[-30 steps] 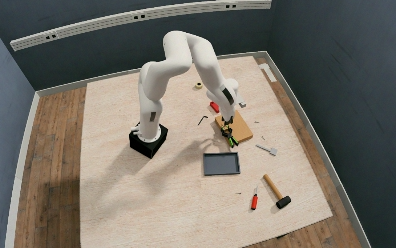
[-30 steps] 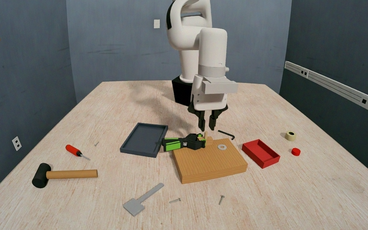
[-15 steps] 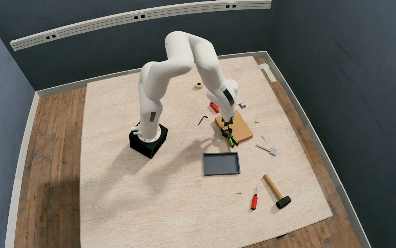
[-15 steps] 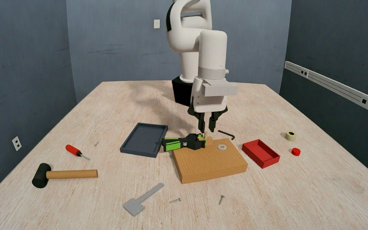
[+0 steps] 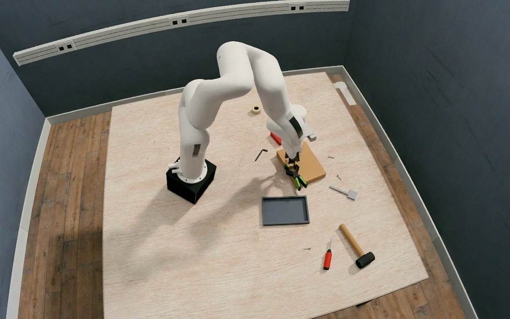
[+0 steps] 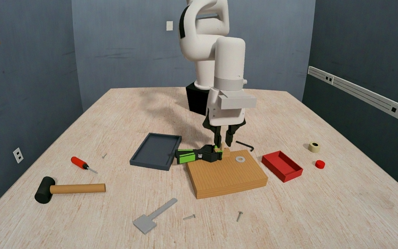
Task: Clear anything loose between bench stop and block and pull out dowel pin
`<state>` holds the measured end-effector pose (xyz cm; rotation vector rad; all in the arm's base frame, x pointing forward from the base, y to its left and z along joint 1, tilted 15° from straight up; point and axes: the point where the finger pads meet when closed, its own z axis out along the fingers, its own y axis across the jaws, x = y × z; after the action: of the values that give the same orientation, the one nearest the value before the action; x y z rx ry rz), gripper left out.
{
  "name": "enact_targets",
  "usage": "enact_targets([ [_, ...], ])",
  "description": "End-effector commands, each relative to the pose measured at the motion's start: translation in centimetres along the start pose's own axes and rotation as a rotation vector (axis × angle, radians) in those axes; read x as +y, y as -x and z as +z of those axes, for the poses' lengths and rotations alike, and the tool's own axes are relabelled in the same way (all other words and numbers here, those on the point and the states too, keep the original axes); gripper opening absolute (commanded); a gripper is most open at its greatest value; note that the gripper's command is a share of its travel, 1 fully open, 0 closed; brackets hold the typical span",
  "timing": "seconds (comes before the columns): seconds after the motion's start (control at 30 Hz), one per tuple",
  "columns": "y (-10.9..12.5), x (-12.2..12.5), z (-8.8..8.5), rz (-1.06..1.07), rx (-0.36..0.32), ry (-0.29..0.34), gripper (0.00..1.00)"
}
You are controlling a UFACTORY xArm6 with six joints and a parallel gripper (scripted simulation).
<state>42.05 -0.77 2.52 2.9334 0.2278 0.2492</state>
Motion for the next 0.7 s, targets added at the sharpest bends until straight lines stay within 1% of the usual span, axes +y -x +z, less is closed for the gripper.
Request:
enact_targets([
  [0.0, -0.15, 0.02, 0.29, 0.000, 0.004, 0.001, 0.28],
  [0.37, -0.15, 0.02, 0.94, 0.000, 0.004, 0.001, 0.28],
  [0.67, -0.15, 0.02, 1.15, 0.000, 0.004, 0.001, 0.28],
])
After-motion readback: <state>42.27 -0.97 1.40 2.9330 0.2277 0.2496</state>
